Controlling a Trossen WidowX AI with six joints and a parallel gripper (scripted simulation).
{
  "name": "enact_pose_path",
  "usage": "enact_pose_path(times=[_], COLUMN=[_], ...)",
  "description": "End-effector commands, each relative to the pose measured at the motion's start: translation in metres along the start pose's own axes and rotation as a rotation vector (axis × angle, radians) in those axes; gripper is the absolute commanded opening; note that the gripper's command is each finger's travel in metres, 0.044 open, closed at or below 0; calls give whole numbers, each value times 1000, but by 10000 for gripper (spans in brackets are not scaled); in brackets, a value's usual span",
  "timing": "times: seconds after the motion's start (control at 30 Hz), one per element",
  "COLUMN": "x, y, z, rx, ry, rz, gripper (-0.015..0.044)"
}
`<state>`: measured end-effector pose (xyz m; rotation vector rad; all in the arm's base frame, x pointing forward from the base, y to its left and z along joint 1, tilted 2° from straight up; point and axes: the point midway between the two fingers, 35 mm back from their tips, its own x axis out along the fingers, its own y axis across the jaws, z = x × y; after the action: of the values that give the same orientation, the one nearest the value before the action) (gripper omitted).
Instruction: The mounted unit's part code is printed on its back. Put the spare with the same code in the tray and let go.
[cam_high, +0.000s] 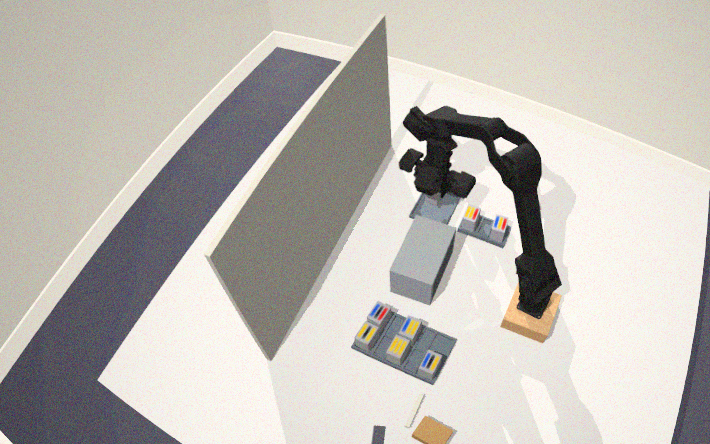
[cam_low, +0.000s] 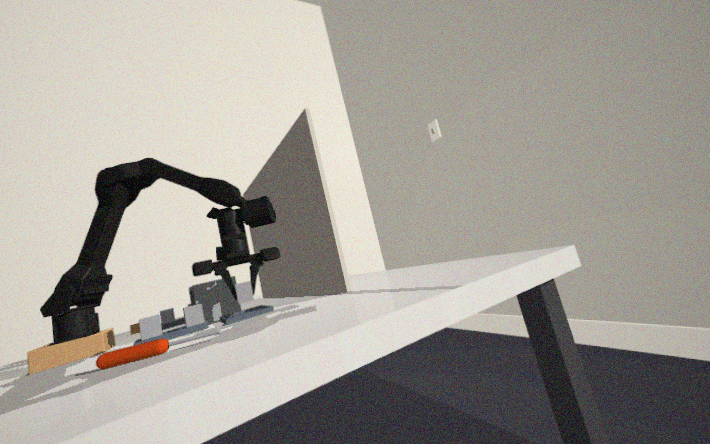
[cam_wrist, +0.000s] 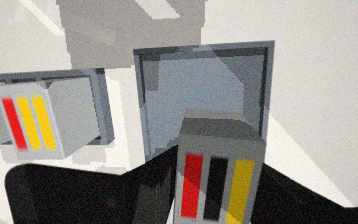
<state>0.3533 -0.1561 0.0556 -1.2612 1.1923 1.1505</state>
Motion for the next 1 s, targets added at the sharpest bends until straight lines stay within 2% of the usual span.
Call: enact_pose_path(times=[0.0, 0.73, 0.97], x=[4, 20, 17], y=[1, 5, 4], z=[0, 2, 2], rx=[-4, -4, 0], ry=[0, 0, 0], rz=[1, 2, 0], gripper=[0, 0, 184])
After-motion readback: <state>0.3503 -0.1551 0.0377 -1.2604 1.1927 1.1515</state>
